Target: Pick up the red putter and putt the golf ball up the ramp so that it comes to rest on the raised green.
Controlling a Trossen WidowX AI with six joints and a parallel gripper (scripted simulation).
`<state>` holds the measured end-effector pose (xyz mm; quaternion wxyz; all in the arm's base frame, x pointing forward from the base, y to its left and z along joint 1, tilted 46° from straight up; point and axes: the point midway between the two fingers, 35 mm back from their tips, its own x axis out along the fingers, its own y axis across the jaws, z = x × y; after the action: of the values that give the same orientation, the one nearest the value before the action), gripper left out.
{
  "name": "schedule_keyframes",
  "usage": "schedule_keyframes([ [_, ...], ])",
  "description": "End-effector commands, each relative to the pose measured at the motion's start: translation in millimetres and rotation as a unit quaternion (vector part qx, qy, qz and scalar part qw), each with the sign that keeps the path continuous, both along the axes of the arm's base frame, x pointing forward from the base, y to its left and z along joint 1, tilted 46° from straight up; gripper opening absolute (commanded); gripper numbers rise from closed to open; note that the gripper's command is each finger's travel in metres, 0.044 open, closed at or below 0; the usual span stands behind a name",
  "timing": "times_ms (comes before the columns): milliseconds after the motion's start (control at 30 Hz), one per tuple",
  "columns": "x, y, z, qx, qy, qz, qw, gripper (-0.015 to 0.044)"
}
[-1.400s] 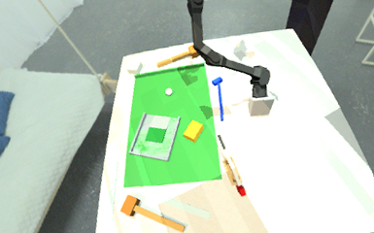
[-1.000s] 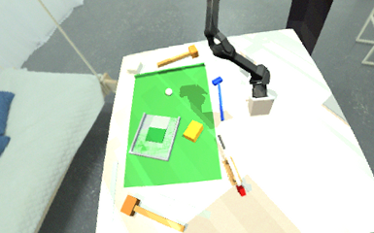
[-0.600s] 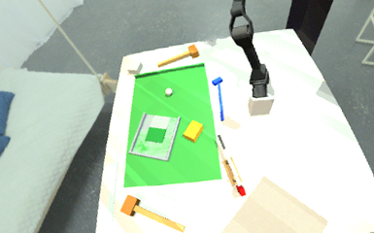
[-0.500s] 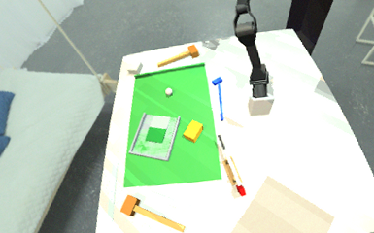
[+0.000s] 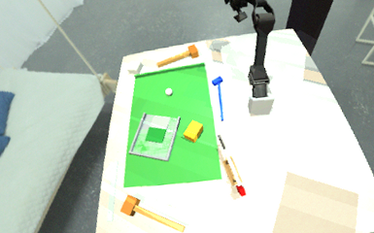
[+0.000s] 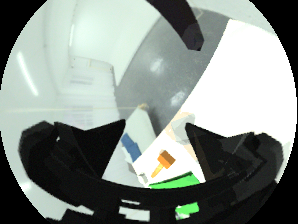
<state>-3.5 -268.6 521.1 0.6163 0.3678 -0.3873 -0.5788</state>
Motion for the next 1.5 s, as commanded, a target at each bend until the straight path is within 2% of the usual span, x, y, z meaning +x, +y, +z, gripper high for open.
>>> schedule_keyframes([
  [0,30,-32,-33,0.049,0.039,0.044,0.997,0.0440],
  [200,92,-67,-88,0.114,0.129,0.123,0.977,0.0440],
  [367,157,-72,-146,0.166,0.208,0.217,0.939,0.0440],
  [600,237,-54,-219,0.201,0.340,0.328,0.858,0.0440],
  [867,315,6,-302,0.190,0.512,0.444,0.710,0.0440],
  [1000,348,49,-352,0.165,0.601,0.503,0.599,0.0440],
  [1167,374,114,-414,0.113,0.696,0.561,0.433,0.0440],
  [1467,367,238,-517,-0.026,0.795,0.601,0.076,0.0440],
])
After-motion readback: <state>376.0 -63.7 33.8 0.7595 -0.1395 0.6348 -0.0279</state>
